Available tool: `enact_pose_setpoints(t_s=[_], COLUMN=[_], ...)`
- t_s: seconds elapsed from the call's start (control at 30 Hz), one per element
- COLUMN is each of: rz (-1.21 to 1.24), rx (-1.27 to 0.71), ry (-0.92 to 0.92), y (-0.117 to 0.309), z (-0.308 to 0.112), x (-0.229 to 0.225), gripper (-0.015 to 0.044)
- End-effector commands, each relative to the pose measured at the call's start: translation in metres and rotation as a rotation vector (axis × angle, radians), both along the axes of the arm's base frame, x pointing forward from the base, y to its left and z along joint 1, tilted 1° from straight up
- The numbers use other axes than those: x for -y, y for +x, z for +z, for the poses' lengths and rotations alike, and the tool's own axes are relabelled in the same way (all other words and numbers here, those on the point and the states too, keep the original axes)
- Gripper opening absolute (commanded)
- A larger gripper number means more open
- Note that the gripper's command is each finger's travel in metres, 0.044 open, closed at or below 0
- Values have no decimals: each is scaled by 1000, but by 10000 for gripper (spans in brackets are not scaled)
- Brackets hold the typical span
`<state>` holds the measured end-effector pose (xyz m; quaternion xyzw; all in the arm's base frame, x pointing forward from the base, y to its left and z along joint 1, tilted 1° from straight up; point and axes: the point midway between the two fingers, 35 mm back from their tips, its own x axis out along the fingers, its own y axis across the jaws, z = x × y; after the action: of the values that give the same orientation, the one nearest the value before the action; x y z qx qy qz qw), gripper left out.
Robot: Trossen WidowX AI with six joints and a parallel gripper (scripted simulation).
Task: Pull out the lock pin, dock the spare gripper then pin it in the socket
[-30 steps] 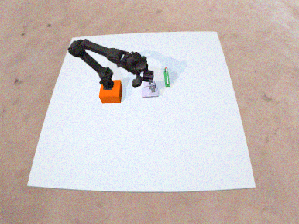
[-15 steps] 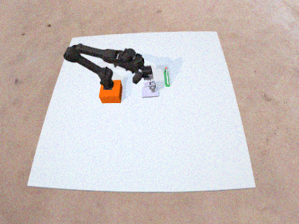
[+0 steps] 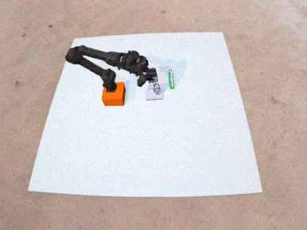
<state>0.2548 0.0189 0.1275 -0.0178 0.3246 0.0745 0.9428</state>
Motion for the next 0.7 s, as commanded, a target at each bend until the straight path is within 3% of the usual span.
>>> enact_pose_setpoints(t_s=[0.0, 0.67], rz=[0, 0], rx=[17, 19], ry=[-7, -7], y=[3, 8], z=[0, -30], x=[0, -1], gripper=[0, 0])
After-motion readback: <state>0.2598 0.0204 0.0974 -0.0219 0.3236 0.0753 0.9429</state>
